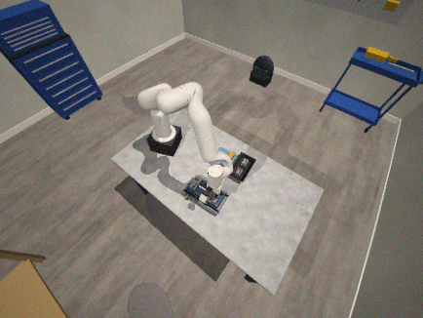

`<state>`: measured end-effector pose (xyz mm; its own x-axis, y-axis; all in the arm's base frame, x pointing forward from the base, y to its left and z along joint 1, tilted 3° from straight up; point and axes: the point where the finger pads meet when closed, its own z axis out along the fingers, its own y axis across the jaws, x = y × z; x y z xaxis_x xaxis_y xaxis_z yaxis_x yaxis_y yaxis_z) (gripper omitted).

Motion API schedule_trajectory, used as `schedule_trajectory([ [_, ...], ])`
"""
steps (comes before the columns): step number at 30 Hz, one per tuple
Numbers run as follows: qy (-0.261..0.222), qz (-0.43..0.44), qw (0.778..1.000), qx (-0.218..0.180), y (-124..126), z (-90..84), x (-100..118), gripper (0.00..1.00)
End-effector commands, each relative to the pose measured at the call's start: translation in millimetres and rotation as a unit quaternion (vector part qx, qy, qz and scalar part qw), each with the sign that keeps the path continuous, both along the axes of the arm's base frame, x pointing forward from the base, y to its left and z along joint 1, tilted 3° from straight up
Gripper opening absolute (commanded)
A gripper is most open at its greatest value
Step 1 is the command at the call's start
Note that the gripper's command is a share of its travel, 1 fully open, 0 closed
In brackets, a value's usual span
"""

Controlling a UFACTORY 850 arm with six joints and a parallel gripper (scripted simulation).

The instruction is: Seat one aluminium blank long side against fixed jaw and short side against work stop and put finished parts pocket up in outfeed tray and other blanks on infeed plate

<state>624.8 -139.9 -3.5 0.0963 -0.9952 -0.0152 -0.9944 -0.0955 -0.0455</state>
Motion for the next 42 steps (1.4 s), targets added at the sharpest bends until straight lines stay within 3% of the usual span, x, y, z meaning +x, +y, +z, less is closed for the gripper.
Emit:
schedule_trajectory([
  [1, -0.001, 0.000, 1.000, 0.000, -0.3, 1.0, 1.0, 0.00],
  [7, -0.001, 0.000, 1.000, 0.000, -0.3, 1.0, 1.0, 0.00],
  [8, -0.001, 0.000, 1.000, 0.000, -0.3, 1.0, 1.0, 0.69],
  [42, -0.001, 0.000, 1.000, 0.000, -0.3, 1.0, 1.0, 0.69],
])
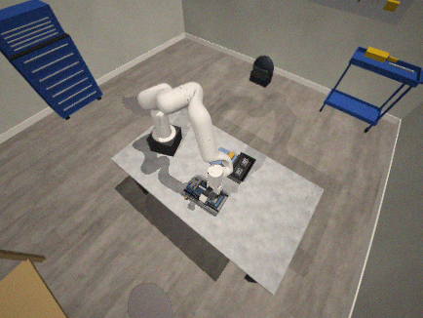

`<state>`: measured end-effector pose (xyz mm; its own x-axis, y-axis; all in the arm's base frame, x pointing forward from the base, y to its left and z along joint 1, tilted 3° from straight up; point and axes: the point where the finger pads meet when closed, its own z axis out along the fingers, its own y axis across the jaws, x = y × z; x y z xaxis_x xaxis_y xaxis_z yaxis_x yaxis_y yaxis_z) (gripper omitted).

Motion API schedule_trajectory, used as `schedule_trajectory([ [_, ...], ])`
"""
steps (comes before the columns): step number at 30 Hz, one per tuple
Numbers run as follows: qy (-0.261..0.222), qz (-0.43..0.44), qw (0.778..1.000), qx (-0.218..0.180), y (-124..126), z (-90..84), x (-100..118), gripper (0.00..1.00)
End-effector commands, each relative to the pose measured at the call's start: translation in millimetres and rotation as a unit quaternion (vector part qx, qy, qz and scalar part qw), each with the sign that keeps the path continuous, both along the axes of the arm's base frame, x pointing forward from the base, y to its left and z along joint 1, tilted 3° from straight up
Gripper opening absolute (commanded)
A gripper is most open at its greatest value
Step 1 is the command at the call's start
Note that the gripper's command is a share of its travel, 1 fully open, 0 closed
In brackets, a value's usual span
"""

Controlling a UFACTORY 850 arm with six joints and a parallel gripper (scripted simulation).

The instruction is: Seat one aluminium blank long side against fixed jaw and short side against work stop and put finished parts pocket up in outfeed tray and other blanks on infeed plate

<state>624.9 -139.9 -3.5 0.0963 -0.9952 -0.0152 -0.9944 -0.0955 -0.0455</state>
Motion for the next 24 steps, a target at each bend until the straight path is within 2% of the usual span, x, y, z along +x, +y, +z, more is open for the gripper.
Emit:
schedule_trajectory([
  [1, -0.001, 0.000, 1.000, 0.000, -0.3, 1.0, 1.0, 0.69],
  [11, -0.001, 0.000, 1.000, 0.000, -0.4, 6.8, 0.7, 0.69],
  [19, -0.001, 0.000, 1.000, 0.000, -0.6, 19.4, 0.1, 0.69],
  [24, -0.001, 0.000, 1.000, 0.000, -0.9, 34.4, -0.6, 0.69],
])
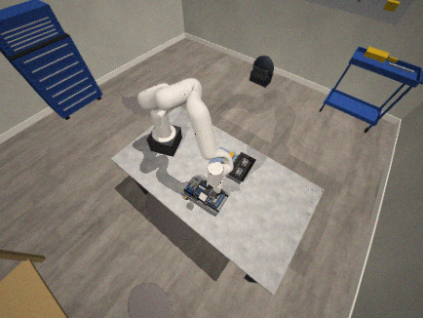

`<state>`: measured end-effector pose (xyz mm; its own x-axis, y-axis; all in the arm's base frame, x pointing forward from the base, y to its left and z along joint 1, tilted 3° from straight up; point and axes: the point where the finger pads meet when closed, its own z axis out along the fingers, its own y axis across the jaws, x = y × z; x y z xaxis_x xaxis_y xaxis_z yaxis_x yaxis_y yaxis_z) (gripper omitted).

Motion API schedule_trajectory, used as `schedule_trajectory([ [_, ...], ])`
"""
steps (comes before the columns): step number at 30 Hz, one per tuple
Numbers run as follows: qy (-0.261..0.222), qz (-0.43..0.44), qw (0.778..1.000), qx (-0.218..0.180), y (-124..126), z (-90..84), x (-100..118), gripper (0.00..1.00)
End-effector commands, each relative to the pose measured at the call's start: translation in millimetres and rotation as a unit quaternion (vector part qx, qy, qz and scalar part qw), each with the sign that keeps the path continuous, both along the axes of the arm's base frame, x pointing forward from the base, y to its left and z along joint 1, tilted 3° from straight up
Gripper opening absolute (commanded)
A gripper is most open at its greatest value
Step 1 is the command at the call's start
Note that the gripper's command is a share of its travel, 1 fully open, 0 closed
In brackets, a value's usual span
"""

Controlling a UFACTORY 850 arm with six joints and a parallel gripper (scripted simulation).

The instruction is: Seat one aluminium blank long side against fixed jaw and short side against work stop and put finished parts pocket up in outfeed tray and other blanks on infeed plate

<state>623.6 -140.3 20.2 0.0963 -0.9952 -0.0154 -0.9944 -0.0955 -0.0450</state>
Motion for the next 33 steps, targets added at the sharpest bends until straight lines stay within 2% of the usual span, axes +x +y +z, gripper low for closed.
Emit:
schedule_trajectory([
  [1, -0.001, 0.000, 1.000, 0.000, -0.5, 14.0, 0.6, 0.69],
  [10, -0.001, 0.000, 1.000, 0.000, -1.1, 41.3, -0.7, 0.69],
  [19, -0.001, 0.000, 1.000, 0.000, -1.3, 53.4, -1.2, 0.69],
  [26, -0.001, 0.000, 1.000, 0.000, -1.3, 55.8, -1.3, 0.69],
  [27, -0.001, 0.000, 1.000, 0.000, -1.3, 55.8, -1.3, 0.00],
  [33, -0.001, 0.000, 1.000, 0.000, -1.3, 55.8, -1.3, 0.00],
])
